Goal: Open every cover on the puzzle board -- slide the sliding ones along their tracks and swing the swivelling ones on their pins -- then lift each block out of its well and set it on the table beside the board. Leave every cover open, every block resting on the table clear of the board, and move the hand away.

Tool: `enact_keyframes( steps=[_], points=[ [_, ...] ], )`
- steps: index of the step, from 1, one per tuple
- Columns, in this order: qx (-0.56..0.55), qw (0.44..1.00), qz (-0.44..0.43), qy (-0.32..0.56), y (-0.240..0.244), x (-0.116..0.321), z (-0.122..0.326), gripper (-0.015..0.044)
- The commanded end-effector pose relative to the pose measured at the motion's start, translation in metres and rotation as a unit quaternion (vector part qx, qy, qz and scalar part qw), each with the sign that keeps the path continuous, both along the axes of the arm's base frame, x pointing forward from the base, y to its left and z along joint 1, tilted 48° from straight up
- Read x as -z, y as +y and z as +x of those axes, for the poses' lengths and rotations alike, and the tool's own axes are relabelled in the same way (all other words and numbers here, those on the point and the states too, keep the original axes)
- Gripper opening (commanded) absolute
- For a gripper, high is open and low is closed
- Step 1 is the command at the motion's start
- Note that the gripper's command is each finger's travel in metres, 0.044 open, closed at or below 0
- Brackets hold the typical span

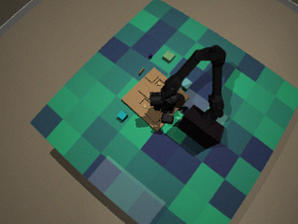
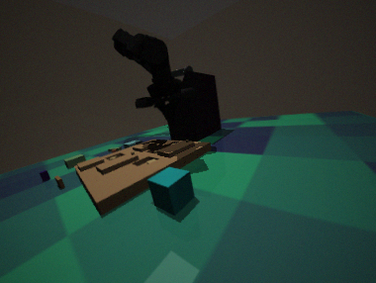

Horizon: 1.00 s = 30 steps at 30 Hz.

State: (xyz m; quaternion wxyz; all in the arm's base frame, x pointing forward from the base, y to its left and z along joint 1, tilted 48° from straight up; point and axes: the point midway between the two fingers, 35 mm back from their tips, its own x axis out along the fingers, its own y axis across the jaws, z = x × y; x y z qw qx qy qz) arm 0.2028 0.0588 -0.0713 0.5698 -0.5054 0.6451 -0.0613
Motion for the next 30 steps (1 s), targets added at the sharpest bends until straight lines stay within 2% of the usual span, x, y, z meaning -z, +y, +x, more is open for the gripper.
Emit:
enact_keyframes(
  steps=[1,11,30],
  points=[
    [-0.003,1.0,0.001,0.005,-0.005,0.004,0.0,0.0],
    [-0.003,1.0,-0.001,0.004,-0.037,0.031,0.008,0.0],
    [-0.003,1.0,-0.002,0.004,-0.046,0.039,0.01,0.0]
  ],
)
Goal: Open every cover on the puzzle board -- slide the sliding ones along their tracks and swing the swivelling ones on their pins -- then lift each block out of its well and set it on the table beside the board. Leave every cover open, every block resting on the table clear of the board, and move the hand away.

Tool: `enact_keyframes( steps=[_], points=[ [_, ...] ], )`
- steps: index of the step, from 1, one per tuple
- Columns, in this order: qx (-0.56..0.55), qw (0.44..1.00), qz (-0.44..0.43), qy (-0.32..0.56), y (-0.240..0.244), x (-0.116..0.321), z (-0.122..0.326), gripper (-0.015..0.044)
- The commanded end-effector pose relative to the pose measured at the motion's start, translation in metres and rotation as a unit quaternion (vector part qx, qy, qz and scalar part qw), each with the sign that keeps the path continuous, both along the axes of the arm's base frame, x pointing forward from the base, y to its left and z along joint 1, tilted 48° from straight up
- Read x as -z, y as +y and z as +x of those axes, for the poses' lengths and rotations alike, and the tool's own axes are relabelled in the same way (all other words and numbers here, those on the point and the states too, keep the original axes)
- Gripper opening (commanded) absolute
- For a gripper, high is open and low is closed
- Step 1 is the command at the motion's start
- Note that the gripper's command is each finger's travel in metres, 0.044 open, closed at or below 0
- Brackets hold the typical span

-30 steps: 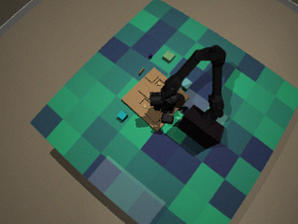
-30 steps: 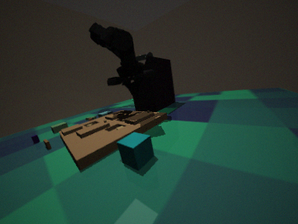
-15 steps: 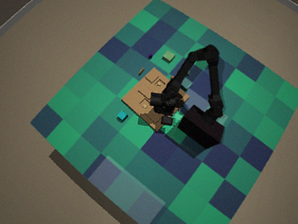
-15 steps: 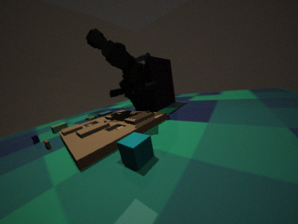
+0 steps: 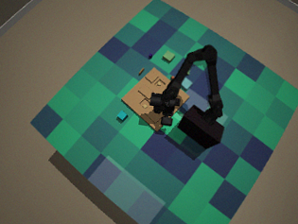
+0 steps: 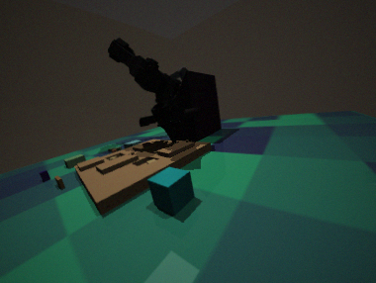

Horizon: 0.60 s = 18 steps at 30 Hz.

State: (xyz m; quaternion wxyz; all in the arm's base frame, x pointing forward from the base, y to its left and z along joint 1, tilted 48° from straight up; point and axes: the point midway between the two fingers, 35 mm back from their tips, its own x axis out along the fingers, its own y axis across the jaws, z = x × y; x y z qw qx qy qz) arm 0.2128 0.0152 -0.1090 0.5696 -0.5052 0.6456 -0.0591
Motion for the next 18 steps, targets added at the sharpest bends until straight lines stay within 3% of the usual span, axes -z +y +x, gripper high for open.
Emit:
enact_keyframes(
  steps=[1,18],
  points=[
    [-0.002,1.0,-0.003,0.003,-0.002,0.001,-0.001,0.0],
    [-0.001,1.0,-0.003,0.001,0.001,0.008,0.009,0.0]
  ],
)
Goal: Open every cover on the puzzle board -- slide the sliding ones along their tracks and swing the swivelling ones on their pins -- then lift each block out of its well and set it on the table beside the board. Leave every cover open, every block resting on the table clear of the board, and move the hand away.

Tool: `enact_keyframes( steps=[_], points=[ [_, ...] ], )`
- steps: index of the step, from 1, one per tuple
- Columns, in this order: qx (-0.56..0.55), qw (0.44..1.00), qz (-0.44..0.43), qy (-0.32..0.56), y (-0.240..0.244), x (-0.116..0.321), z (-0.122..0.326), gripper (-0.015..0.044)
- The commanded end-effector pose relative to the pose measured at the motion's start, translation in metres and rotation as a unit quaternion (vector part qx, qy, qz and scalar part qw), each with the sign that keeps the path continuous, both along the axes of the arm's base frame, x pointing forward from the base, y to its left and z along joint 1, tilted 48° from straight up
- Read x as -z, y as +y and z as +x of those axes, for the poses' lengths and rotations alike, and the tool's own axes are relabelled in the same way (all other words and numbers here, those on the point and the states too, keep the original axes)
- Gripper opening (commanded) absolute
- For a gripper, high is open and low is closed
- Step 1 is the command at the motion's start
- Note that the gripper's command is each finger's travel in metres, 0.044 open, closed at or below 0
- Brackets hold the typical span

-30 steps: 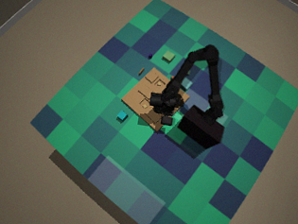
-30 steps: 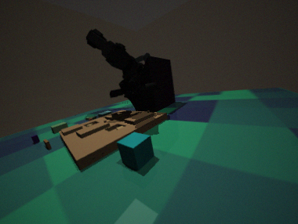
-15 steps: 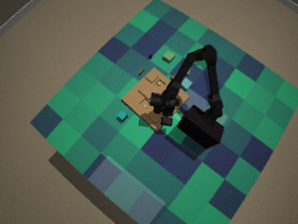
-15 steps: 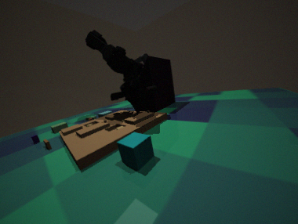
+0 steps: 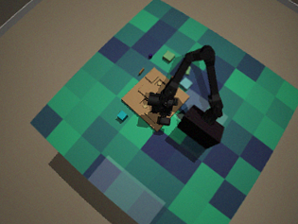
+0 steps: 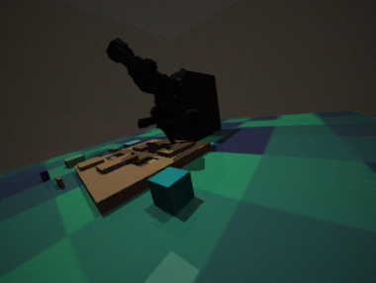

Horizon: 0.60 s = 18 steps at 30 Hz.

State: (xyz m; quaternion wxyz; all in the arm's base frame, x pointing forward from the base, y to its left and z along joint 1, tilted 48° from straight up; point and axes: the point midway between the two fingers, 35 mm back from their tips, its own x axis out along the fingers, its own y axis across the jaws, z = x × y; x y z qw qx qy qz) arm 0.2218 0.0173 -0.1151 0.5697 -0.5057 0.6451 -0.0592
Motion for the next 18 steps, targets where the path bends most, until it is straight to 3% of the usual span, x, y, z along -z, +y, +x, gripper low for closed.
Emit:
enact_keyframes(
  steps=[1,13,18],
  points=[
    [-0.001,1.0,-0.003,0.002,-0.001,0.001,0.0,0.0],
    [-0.001,1.0,-0.002,0.002,0.007,-0.008,-0.002,0.0],
    [-0.002,1.0,-0.003,0.004,0.017,-0.016,-0.004,0.0131]
  ],
)
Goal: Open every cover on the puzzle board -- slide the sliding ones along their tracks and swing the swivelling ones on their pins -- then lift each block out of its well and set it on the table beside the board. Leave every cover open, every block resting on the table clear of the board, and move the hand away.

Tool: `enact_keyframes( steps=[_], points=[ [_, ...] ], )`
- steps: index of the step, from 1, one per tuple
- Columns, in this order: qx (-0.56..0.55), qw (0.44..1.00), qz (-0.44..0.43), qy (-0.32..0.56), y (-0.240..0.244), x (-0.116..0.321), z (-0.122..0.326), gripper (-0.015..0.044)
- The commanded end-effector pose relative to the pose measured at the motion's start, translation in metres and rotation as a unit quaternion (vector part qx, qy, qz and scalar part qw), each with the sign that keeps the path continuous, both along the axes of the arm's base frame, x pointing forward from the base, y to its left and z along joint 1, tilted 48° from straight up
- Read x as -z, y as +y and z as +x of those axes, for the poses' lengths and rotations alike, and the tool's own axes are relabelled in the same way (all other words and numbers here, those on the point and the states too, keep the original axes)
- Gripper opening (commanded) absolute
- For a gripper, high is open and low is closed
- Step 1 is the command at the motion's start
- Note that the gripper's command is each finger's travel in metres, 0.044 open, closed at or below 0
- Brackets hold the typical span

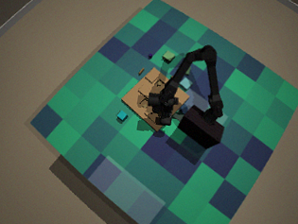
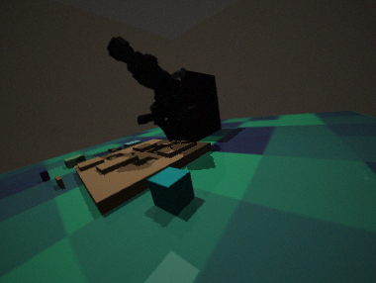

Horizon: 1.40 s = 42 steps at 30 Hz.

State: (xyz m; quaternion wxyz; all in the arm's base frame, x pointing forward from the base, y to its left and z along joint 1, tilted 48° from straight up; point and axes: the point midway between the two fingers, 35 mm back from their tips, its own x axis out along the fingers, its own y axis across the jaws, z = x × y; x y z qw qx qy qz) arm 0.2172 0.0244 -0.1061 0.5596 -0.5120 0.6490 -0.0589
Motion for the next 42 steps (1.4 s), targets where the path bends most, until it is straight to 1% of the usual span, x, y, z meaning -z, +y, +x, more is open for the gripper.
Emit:
enact_keyframes(
  steps=[1,9,27,42],
  points=[
    [0.0,1.0,0.006,-0.005,0.014,-0.01,0.0,0.0144],
    [0.001,1.0,0.008,-0.007,0.038,-0.035,-0.006,0.0144],
    [0.001,1.0,0.007,-0.008,0.013,-0.011,-0.002,0.0144],
    [0.001,1.0,0.007,-0.008,0.013,-0.011,-0.002,0.0144]
  ],
)
